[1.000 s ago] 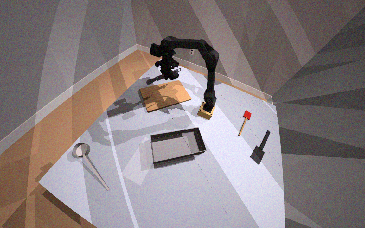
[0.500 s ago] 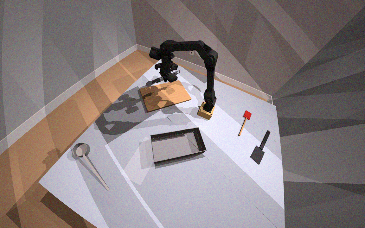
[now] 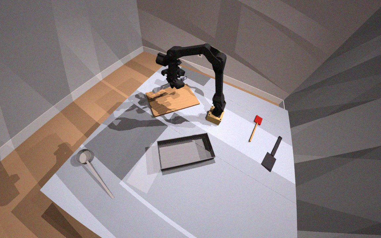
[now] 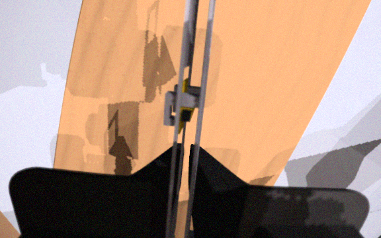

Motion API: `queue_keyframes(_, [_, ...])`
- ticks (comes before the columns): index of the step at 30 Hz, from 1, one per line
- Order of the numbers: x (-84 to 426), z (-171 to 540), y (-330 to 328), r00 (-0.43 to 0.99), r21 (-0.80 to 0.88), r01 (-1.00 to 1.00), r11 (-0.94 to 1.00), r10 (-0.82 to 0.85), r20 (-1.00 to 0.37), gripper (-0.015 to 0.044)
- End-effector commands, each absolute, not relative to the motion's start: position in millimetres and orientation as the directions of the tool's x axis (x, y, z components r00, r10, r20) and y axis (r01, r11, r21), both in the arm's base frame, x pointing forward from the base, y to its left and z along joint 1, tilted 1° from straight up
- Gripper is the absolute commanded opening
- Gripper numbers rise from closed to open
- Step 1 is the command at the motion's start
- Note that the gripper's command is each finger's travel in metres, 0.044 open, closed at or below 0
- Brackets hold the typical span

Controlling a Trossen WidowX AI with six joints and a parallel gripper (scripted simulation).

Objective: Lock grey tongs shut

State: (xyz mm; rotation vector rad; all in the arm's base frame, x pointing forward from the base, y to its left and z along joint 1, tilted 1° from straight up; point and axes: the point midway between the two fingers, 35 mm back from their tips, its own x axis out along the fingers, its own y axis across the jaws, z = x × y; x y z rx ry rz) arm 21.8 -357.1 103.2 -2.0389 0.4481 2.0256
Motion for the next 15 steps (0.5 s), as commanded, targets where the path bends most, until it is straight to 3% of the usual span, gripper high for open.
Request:
queue_keyframes(1, [21,97,-357,-0.006,0.05,-0.378,-0.924,-0.052,-0.999,-0.015])
queue_keyframes(15, [21,74,-357,-0.005,0.049,-0.379,-0.924,-0.051,-0.999,-0.015])
